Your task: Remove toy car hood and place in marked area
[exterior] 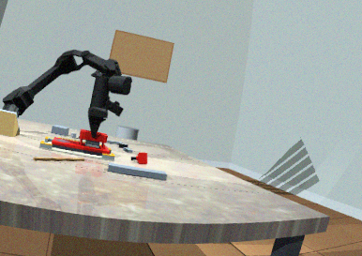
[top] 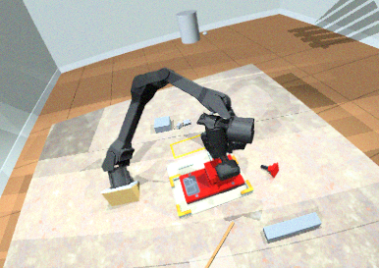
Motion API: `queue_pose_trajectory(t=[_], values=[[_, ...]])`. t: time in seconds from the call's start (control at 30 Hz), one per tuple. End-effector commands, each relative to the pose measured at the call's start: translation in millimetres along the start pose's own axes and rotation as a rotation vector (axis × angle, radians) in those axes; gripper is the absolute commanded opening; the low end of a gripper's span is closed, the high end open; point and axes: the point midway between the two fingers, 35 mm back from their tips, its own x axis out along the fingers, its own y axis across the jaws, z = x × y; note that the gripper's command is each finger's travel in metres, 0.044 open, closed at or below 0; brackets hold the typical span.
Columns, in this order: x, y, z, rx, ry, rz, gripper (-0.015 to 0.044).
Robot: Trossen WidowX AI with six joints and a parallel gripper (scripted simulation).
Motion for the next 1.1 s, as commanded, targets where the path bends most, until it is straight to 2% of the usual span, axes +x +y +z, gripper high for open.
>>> queue_pose_trajectory(t=[0.0, 0.67, 0.7, 1.07], values=[[-4.2, -0.3, 0.3, -0.004, -0.001, -0.003, 0.0000], [-49.7, -0.4, 0.1, -0.003, 0.000, -0.005, 0.0000], [-41.0, 0.6, 0.7, -0.001, -0.001, -0.003, 0.0000], [-44.9, 36.5, 2.0, 0.000, 0.000, -0.007, 0.0000]])
